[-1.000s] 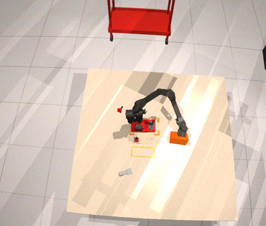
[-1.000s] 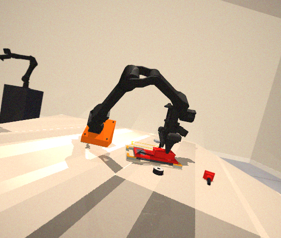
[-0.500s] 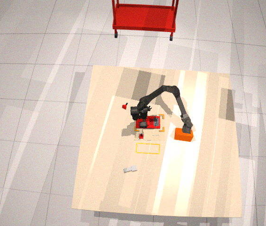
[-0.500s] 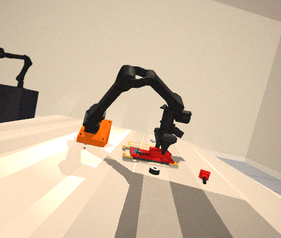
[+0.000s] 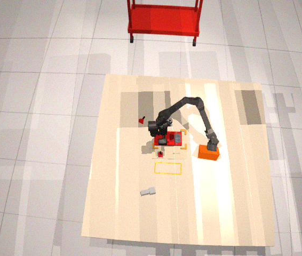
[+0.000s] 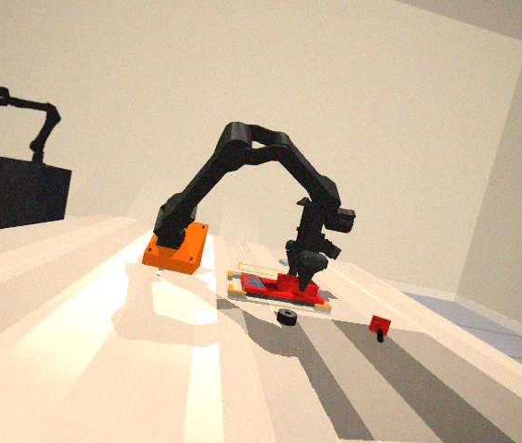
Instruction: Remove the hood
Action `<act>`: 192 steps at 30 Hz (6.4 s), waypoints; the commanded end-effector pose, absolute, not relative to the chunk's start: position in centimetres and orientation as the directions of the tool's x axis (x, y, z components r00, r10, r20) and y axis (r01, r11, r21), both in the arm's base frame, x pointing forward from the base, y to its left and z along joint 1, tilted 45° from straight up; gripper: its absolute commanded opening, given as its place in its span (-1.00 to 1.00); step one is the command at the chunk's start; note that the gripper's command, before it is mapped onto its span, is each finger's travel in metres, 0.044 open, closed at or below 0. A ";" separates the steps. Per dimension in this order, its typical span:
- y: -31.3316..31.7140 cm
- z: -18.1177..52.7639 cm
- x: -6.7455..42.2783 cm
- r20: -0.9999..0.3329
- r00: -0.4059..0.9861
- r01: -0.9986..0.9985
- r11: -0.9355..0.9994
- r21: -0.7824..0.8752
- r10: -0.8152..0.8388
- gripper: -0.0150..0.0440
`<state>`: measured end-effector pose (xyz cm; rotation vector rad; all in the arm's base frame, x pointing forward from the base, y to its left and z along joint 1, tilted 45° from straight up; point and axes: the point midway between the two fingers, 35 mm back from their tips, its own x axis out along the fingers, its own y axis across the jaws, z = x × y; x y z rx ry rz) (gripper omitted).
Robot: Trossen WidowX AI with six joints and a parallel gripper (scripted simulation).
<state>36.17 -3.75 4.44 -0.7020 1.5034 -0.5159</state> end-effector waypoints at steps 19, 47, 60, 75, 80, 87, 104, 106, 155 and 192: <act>-3.7 4.4 36.2 -0.713 0.024 -0.115 0.707 -0.698 -0.700 0.08; -2.4 5.7 36.2 -0.715 0.024 -0.116 0.708 -0.697 -0.699 -0.49; -1.8 6.4 36.1 -0.715 0.024 -0.116 0.708 -0.696 -0.699 -0.49; 1.3 8.6 35.9 -0.715 0.025 -0.134 0.707 -0.695 -0.698 -0.49; 3.7 6.4 35.4 -0.721 0.018 -0.172 0.708 -0.685 -0.693 -0.49; 7.5 3.3 34.4 -0.717 0.033 -0.235 0.692 -0.682 -0.696 -0.49; 15.7 -4.4 30.0 -0.726 0.026 -0.142 0.716 -0.684 -0.688 -0.49; 16.6 -5.3 29.3 -0.725 0.024 -0.124 0.717 -0.685 -0.688 -0.49; 14.4 -8.4 29.3 -0.725 0.023 -0.117 0.718 -0.686 -0.689 -0.49; 12.1 -10.6 29.2 -0.723 0.024 -0.117 0.717 -0.688 -0.690 -0.49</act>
